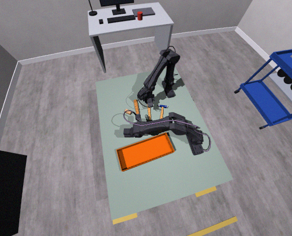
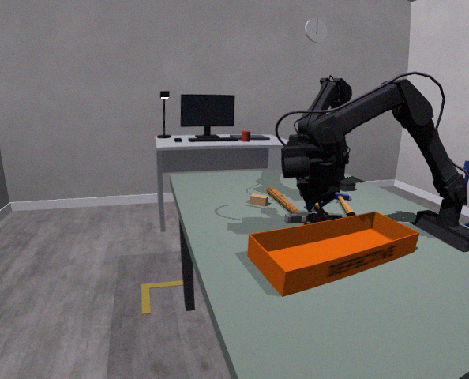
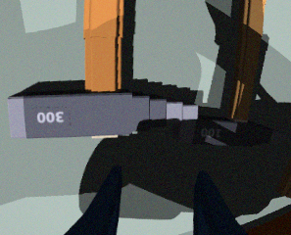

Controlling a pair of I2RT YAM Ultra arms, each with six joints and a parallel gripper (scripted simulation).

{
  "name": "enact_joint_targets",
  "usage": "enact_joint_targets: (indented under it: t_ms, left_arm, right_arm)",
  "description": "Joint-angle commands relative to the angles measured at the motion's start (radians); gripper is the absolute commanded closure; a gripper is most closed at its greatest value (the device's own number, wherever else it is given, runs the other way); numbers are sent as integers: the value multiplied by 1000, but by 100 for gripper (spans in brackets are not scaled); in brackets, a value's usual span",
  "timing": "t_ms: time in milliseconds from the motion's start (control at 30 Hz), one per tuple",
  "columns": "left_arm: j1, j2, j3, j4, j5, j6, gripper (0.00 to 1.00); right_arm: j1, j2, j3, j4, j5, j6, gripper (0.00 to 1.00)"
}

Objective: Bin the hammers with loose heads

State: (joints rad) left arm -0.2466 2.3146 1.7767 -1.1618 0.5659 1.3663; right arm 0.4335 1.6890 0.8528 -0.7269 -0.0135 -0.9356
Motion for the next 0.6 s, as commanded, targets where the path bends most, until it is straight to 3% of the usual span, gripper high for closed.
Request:
enact_joint_targets:
  t_ms: [0, 100, 567]
  left_arm:
    - [-21, -40, -20, -51, -54, -218, 62]
    - [-26, -45, -23, -54, -66, -258, 62]
    - [-100, -106, -81, 8, -196, -882, 62]
  right_arm:
    - [-9, -16, -4, -7, 13, -3, 81]
    - [-9, -16, -4, -7, 13, -3, 81]
    - [-9, -16, -4, -7, 13, -3, 81]
